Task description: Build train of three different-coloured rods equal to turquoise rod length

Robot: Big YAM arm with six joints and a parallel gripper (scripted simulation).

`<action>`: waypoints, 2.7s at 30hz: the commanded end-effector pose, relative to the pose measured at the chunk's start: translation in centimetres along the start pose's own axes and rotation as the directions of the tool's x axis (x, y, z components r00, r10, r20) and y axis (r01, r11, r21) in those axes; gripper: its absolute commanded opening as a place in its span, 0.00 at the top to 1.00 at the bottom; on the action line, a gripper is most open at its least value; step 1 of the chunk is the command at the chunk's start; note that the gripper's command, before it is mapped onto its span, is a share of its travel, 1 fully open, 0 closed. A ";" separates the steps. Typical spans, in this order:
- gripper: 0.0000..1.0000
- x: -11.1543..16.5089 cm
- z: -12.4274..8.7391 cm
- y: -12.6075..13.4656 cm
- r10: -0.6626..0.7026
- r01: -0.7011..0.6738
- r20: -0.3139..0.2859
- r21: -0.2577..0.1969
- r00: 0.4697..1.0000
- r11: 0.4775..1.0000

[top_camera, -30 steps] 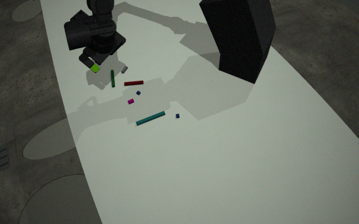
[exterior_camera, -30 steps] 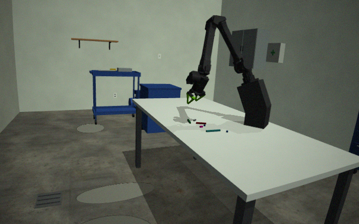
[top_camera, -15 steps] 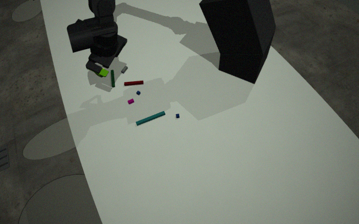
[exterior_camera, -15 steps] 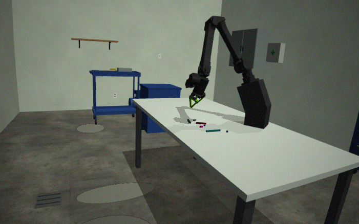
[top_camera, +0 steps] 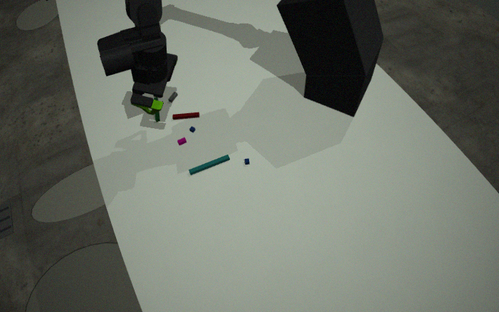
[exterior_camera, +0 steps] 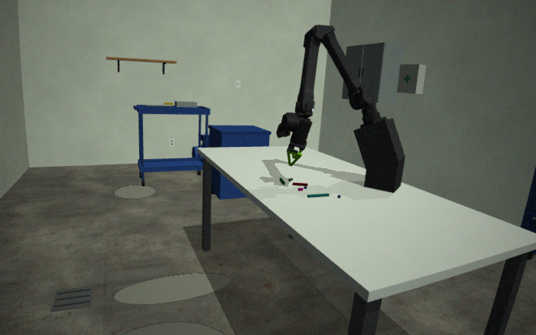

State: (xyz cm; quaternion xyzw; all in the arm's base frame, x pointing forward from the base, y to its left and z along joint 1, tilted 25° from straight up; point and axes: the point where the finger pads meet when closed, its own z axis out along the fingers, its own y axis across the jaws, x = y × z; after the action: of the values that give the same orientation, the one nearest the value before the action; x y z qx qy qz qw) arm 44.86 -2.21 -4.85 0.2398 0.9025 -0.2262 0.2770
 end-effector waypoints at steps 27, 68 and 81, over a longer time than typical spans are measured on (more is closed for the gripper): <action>0.00 5.1 2.6 0.3 -0.504 0.474 -0.132 -0.204 0.854 0.856; 0.00 6.2 2.8 0.8 -0.601 0.554 -0.123 -0.276 0.790 0.785; 0.00 6.2 2.8 0.8 -0.601 0.554 -0.123 -0.276 0.790 0.785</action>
State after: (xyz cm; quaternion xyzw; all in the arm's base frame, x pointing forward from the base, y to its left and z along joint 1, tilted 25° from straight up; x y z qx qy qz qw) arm 42.43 -0.88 -10.48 -0.0612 0.9736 -0.1714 0.1376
